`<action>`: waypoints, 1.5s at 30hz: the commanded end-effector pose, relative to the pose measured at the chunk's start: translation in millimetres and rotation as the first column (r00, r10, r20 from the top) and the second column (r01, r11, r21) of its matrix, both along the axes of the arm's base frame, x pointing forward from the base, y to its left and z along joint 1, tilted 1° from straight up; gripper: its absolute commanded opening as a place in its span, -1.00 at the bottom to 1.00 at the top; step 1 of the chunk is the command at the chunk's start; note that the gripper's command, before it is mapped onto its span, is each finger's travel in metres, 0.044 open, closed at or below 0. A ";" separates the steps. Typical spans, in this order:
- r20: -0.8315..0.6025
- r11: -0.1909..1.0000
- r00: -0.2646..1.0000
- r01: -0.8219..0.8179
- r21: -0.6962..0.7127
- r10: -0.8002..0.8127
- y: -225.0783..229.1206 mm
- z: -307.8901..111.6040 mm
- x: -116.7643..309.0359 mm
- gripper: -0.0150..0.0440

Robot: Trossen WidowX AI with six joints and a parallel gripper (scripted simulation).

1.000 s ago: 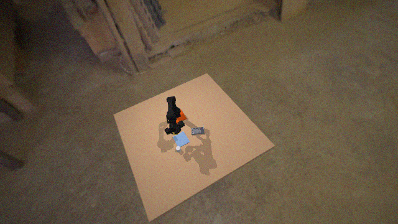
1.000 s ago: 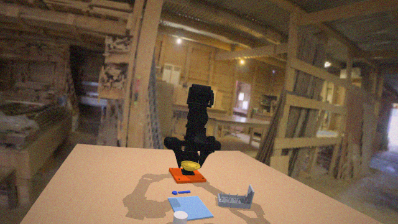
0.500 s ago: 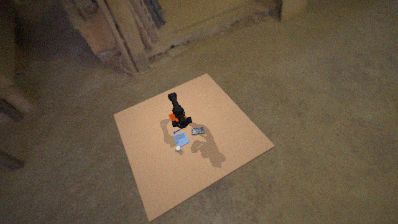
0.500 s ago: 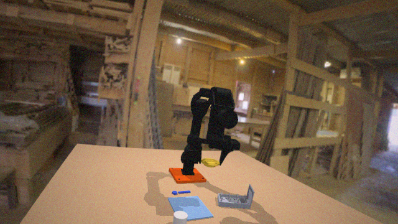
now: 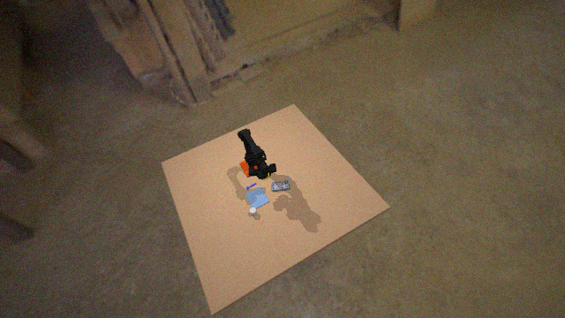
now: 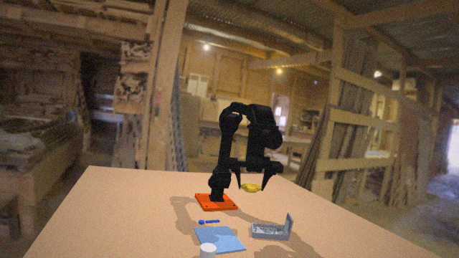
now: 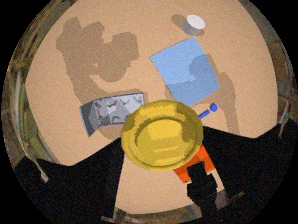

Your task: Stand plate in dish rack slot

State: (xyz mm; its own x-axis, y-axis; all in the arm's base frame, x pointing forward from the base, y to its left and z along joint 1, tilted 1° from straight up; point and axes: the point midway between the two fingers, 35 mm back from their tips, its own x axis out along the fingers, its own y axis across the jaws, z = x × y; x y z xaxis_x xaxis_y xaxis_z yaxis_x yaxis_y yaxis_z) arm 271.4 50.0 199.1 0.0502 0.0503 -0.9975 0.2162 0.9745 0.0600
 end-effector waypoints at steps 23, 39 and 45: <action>0.386 0.802 0.874 -0.445 0.397 0.295 33.4 -80.3 55.3 -0.49; 0.661 0.637 0.681 -0.668 0.384 0.315 29.8 -105.9 57.9 -0.49; 0.779 0.556 0.549 -0.766 0.322 0.304 30.8 -110.5 54.6 -0.49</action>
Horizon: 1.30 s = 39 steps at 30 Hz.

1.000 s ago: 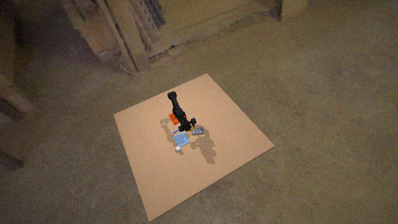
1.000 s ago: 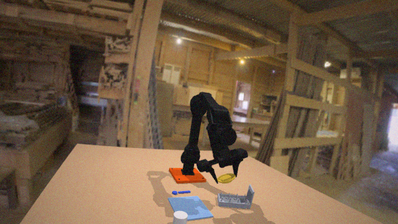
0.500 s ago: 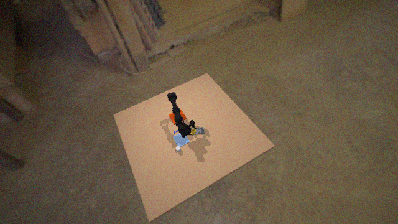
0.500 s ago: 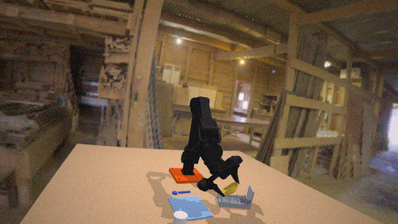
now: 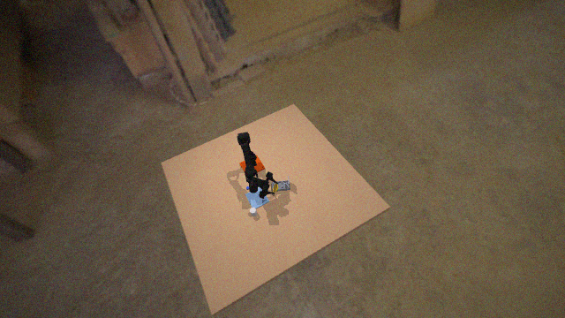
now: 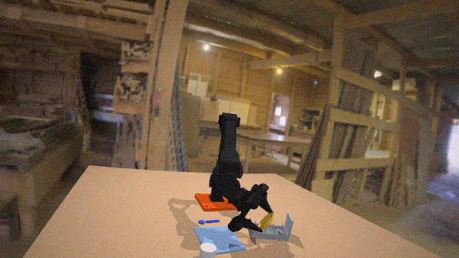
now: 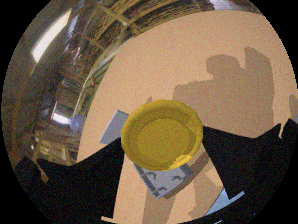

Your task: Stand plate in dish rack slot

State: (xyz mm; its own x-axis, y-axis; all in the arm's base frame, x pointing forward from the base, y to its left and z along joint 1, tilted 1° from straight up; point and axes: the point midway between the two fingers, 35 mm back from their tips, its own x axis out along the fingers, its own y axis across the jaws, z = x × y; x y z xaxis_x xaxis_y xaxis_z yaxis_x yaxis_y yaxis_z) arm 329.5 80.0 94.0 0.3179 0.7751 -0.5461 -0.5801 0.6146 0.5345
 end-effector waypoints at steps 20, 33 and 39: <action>0.602 0.946 0.784 -0.292 0.140 0.153 -1.6 -9.1 -39.7 -0.49; 0.745 0.919 0.653 -0.364 0.152 0.135 -3.8 -2.9 -60.9 -0.49; 0.744 0.919 0.654 -0.365 0.151 0.137 -3.3 -4.0 -60.6 -0.49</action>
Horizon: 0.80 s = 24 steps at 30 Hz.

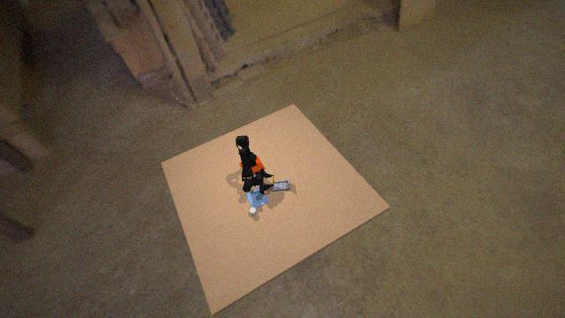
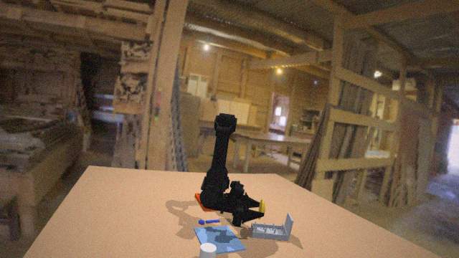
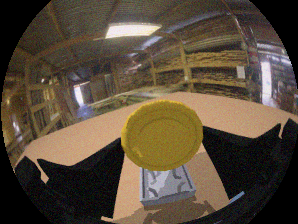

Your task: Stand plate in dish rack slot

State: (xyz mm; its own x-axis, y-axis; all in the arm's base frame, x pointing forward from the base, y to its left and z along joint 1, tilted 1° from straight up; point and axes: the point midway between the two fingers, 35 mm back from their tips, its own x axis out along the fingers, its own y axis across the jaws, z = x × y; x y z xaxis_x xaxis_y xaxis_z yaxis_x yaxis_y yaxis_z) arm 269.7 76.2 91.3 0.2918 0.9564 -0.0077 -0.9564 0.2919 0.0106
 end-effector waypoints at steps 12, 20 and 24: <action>0.004 1.000 1.000 -0.013 -0.014 0.013 5.9 -17.5 3.9 -0.49; 0.007 1.000 1.000 -0.014 -0.016 0.014 7.6 -23.7 5.4 -0.49; 0.009 1.000 1.000 -0.014 -0.018 0.014 9.1 -26.0 4.8 -0.49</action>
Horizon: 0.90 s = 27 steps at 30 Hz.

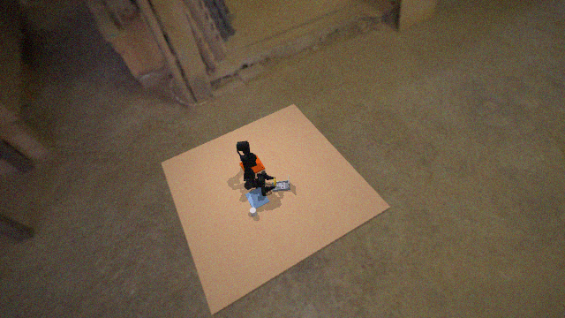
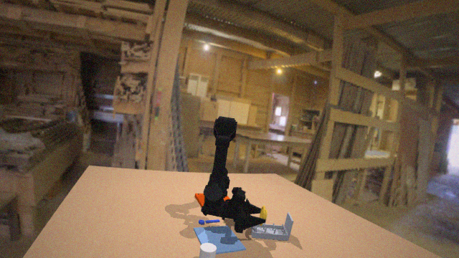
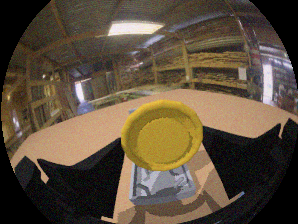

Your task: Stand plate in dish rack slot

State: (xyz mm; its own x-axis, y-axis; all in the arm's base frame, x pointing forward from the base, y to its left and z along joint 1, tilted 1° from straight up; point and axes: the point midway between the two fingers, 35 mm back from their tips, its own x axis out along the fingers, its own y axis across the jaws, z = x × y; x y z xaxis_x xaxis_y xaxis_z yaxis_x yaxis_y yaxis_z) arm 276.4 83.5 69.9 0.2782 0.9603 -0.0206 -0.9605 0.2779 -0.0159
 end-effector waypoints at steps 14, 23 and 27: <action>0.002 1.000 1.000 0.000 0.000 0.000 7.1 -9.5 -7.3 -0.49; 0.011 1.000 1.000 -0.002 -0.002 0.002 7.1 -25.9 -7.0 -0.49; 0.010 1.000 1.000 -0.003 -0.002 0.003 7.1 -22.6 -7.4 -0.49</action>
